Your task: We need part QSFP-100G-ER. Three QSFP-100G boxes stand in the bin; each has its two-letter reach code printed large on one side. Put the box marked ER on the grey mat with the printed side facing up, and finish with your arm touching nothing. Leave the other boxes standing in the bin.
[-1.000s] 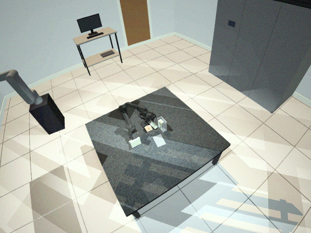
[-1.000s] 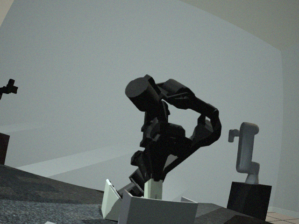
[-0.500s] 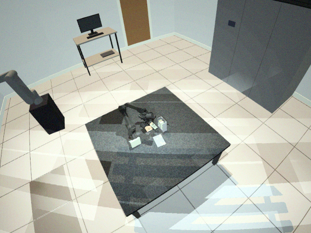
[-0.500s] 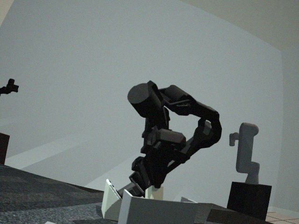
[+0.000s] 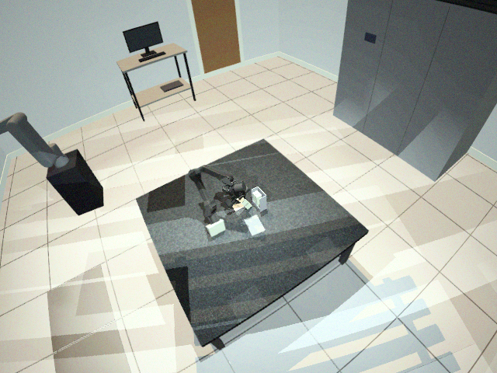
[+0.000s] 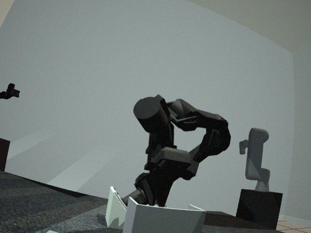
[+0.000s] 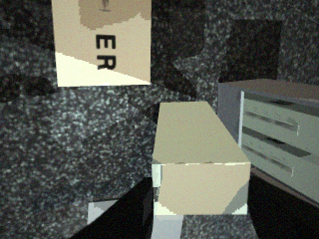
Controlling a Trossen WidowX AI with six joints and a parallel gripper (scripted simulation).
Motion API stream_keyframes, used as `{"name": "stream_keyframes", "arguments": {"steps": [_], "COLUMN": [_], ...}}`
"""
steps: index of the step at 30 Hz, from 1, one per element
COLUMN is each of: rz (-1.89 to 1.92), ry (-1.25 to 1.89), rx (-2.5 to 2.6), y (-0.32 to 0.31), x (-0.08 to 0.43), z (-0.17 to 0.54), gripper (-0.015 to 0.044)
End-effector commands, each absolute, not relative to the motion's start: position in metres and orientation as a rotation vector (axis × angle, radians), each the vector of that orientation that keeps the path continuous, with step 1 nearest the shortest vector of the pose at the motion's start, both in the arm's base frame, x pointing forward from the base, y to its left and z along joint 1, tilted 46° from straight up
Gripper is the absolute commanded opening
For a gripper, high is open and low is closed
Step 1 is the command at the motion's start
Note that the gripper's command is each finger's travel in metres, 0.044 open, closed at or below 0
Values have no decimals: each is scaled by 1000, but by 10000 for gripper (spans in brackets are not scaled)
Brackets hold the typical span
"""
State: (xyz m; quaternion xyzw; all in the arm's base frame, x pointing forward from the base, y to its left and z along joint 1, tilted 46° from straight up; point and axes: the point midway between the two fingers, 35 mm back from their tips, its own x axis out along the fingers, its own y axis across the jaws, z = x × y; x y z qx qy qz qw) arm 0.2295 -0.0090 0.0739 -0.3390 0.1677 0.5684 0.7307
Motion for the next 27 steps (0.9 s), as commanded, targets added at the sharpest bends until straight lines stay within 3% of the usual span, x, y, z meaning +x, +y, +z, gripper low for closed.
{"name": "stream_keyframes", "arguments": {"steps": [1, 3, 7, 27], "rz": [1250, 1250, 1252, 1328], "ry": [364, 363, 369, 395], "rx": [-743, -743, -746, -736], "y": [-4, -3, -6, -3], "x": [229, 228, 229, 240], "z": [71, 70, 71, 73], "gripper": [159, 159, 243, 243]}}
